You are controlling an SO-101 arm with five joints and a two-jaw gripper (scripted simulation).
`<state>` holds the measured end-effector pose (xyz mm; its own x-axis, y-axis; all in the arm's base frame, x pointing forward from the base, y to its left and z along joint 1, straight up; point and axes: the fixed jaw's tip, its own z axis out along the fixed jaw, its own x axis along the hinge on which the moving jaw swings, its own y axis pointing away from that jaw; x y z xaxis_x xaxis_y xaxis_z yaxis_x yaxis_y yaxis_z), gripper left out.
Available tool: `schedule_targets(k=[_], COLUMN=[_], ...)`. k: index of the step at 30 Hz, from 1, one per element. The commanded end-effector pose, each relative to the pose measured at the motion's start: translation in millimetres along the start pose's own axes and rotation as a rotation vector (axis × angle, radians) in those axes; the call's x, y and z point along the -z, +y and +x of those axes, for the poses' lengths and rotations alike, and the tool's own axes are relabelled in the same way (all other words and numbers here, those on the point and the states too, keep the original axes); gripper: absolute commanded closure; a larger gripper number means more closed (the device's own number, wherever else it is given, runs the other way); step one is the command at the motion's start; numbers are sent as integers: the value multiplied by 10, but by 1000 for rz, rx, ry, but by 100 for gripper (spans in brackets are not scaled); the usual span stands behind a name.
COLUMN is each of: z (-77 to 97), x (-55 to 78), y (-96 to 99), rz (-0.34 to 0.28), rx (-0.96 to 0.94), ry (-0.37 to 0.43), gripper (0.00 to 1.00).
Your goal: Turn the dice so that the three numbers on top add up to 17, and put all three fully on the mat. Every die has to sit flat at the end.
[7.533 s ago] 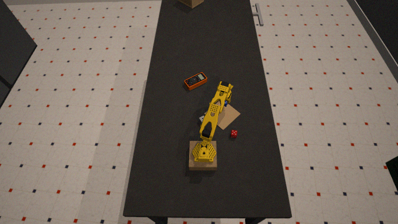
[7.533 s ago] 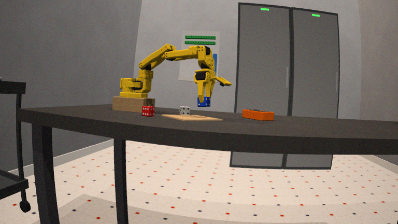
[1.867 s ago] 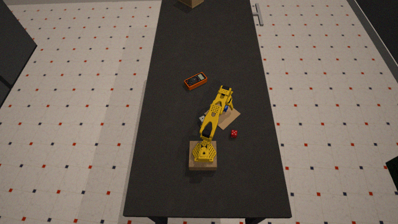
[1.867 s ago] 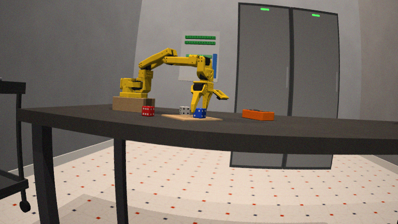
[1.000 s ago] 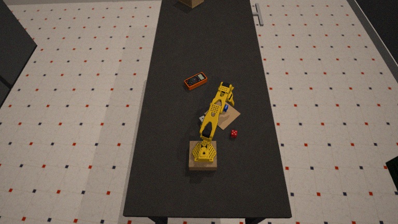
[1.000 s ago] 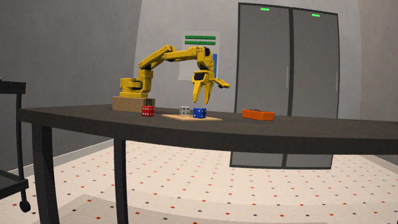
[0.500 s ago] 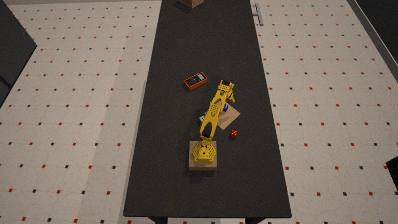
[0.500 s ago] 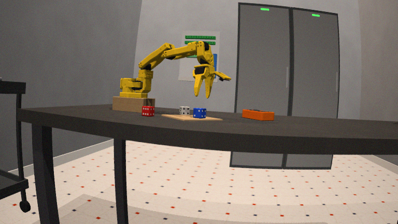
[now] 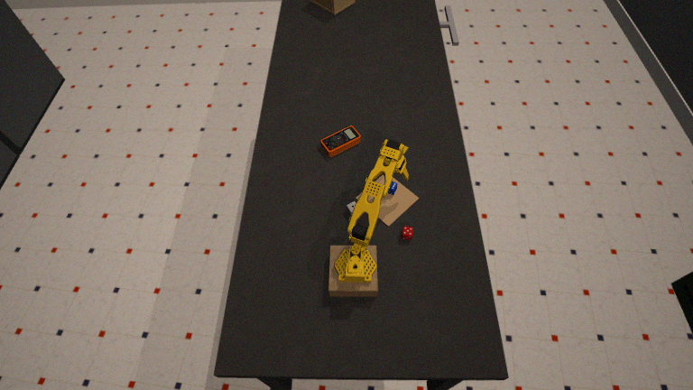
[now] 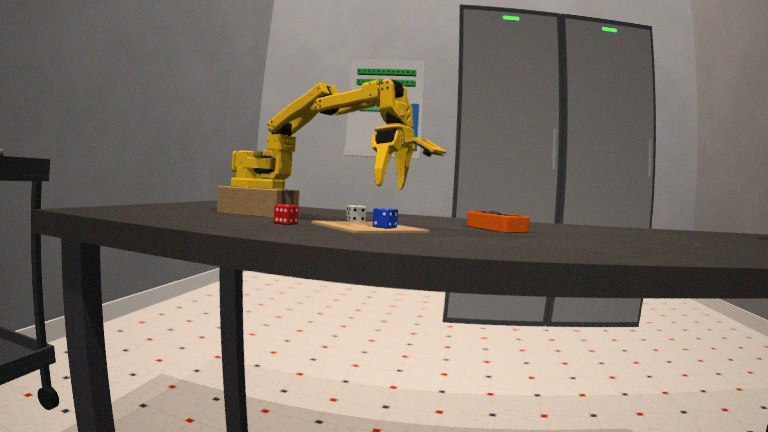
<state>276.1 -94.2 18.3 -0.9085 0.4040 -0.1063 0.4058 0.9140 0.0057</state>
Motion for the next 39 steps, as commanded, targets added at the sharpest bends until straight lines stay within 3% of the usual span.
schedule_targets(k=[1, 7, 13, 15, 20, 24, 28, 39], z=[-33, -118, -249, -249, -300, -303, -301, -276], x=[78, 277, 728, 728, 1129, 1341, 1419, 1406], y=[-22, -17, -10, -10, -7, -7, -7, -56], rz=[-2, -6, -16, -16, -25, -30, -31, -30], rx=[-10, -10, -10, -10, -10, -10, -10, -47], ry=[-26, -103, -271, -271, -416, -492, -520, -502], gripper=[64, 64, 65, 65, 65, 65, 65, 65])
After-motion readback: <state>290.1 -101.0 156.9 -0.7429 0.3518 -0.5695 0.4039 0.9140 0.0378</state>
